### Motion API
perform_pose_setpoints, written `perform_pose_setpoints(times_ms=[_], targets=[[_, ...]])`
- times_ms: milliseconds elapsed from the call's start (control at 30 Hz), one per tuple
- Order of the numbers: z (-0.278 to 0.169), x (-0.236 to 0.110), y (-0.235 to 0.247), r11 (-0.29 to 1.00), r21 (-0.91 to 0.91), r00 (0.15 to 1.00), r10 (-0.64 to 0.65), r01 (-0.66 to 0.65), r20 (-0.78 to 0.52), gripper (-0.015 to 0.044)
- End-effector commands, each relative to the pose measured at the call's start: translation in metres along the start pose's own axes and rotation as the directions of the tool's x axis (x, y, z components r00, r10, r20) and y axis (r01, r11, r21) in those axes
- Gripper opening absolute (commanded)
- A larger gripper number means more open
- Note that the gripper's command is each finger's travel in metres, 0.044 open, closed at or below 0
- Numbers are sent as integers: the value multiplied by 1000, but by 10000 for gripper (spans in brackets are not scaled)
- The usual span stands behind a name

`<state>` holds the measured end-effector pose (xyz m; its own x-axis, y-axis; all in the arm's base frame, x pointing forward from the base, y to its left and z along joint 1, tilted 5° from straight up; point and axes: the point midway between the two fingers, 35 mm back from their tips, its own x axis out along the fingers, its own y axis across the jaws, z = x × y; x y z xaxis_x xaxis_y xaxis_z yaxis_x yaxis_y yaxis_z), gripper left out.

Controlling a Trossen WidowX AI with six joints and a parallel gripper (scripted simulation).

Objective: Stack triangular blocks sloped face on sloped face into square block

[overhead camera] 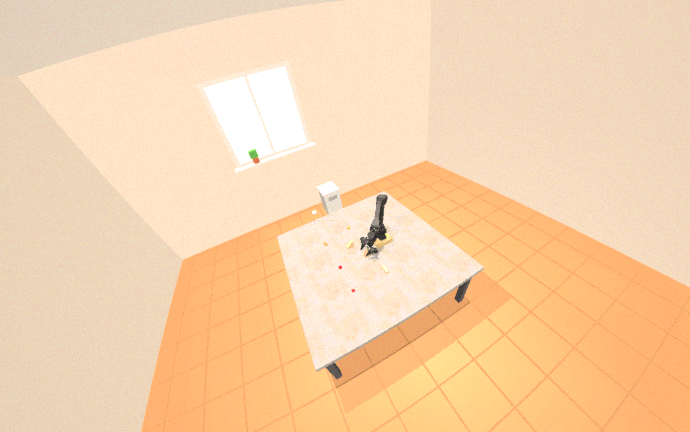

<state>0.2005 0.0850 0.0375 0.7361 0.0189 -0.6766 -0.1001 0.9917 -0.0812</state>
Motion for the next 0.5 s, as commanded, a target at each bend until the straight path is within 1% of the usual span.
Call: perform_pose_setpoints(times_ms=[0, 167, 267, 467], targets=[[-1, 0, 0, 1000, -7, 1000, 2, -2, -4, 440], [-1, 0, 0, 1000, -7, 1000, 2, -2, -4, 440], [13, -8, 3, 1000, -5, 1000, 2, -2, -3, 440], [67, -62, 1, 1000, 0, 1000, 0, 0, -1, 440]])
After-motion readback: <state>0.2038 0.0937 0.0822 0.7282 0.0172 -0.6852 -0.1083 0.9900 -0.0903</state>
